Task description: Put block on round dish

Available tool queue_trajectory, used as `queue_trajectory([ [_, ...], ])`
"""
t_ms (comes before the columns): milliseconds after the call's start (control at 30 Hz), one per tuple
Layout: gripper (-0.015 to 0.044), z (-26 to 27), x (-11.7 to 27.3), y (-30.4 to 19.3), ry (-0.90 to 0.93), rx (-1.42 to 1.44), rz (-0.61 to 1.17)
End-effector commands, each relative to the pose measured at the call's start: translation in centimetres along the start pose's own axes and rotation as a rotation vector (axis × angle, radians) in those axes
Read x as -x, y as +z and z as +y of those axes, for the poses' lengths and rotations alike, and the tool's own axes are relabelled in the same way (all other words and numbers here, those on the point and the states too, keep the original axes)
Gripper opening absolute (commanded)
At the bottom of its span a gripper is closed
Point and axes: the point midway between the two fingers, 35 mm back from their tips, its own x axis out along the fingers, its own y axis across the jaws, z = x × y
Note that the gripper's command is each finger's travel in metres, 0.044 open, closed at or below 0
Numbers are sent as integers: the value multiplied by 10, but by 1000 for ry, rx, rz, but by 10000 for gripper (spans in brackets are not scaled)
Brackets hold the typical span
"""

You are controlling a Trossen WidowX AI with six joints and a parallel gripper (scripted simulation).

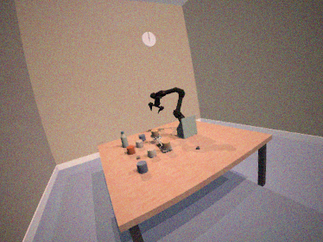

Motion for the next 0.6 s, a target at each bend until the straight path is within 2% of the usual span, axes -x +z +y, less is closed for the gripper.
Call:
queue_trajectory([
  [0, 440, 0, -8, -29, -8, 91, 70],
  [567, 440, -14, -5, -164, 10, 510, 342],
])
